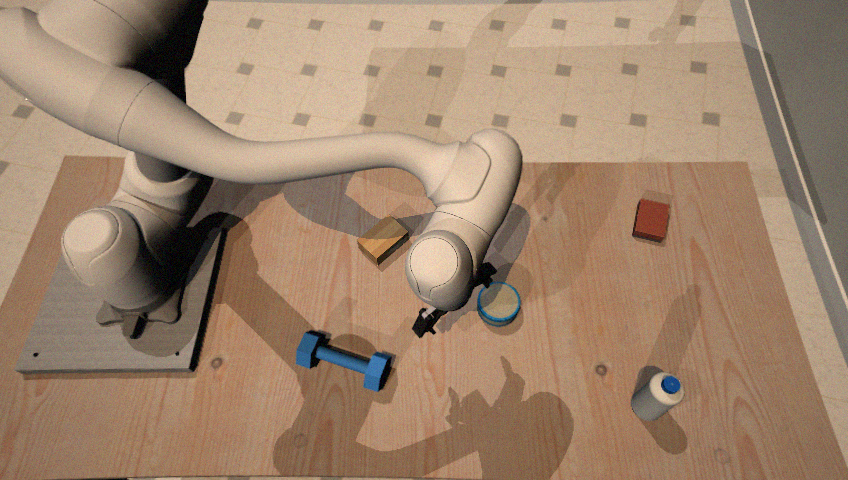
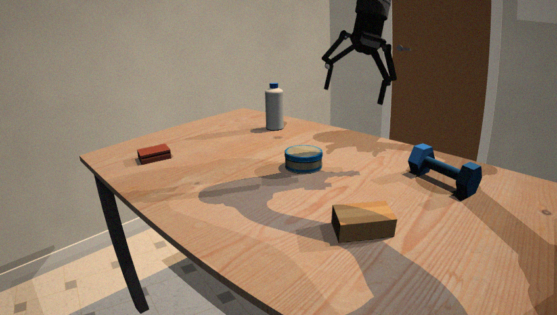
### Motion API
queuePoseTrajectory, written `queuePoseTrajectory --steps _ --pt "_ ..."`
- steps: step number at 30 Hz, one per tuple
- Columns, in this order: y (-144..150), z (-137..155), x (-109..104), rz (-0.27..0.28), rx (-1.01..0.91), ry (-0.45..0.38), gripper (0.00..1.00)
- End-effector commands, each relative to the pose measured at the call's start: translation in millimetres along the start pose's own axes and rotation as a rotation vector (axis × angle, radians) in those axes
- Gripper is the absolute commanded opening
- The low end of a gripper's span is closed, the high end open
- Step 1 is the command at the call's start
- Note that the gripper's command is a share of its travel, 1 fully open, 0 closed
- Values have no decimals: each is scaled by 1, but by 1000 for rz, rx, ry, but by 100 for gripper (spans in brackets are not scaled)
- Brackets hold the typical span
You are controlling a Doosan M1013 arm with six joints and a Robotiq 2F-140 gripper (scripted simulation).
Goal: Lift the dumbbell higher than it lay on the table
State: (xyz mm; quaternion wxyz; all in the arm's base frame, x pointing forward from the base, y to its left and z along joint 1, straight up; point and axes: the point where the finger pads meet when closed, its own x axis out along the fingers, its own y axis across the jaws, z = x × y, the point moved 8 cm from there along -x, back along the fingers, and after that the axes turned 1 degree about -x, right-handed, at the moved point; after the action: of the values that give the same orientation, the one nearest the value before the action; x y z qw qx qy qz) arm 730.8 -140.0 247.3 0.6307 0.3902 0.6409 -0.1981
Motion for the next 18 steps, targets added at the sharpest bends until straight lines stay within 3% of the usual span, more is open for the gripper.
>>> queuePoseTrajectory --steps 1,10,12,13,18 --pt "-37 -15 1 -34 -81 -27 100" --pt "-116 -53 8 -129 -267 -54 100" --pt "-116 -53 8 -129 -267 -54 100" --pt "-141 -66 11 -160 -328 -58 100" --pt "-178 -89 16 -207 -425 -59 100"
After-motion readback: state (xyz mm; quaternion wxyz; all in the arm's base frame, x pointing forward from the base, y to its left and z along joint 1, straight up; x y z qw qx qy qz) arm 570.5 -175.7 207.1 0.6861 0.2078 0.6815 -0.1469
